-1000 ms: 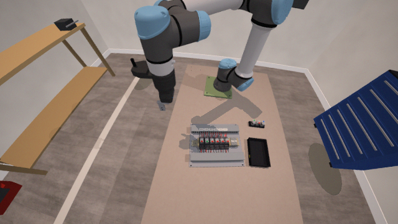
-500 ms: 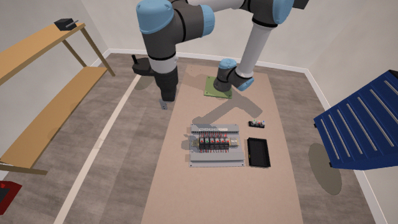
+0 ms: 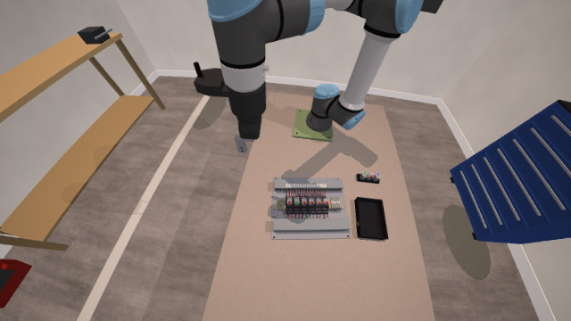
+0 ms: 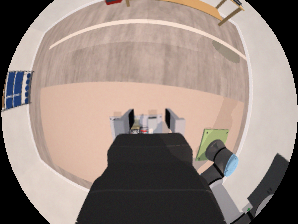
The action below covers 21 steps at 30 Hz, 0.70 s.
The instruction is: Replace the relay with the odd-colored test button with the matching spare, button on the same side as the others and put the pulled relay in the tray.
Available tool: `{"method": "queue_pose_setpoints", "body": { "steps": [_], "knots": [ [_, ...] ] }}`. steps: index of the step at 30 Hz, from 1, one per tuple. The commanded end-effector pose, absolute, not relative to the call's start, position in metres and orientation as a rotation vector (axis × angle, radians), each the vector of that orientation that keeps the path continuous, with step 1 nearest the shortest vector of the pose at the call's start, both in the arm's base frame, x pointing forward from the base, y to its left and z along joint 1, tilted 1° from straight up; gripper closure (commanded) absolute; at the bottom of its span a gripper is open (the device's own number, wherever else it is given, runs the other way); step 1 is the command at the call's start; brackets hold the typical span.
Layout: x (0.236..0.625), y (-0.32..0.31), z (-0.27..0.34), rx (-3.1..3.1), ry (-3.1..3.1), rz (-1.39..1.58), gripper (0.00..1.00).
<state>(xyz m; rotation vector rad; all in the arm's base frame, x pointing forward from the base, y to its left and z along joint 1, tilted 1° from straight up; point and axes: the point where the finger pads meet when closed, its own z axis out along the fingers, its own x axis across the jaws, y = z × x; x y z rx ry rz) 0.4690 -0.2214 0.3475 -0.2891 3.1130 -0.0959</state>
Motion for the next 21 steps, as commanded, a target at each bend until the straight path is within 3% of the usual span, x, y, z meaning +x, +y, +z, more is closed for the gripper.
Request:
{"method": "queue_pose_setpoints", "body": {
  "steps": [1,14,21],
  "knots": [
    [0.472,-0.195,0.382,-0.289,3.11,-0.099,0.0],
    [0.473,-0.188,0.391,-0.289,3.11,-0.099,0.0],
    [0.476,-0.151,0.437,-0.289,3.11,-0.099,0.0]
  ]
}}
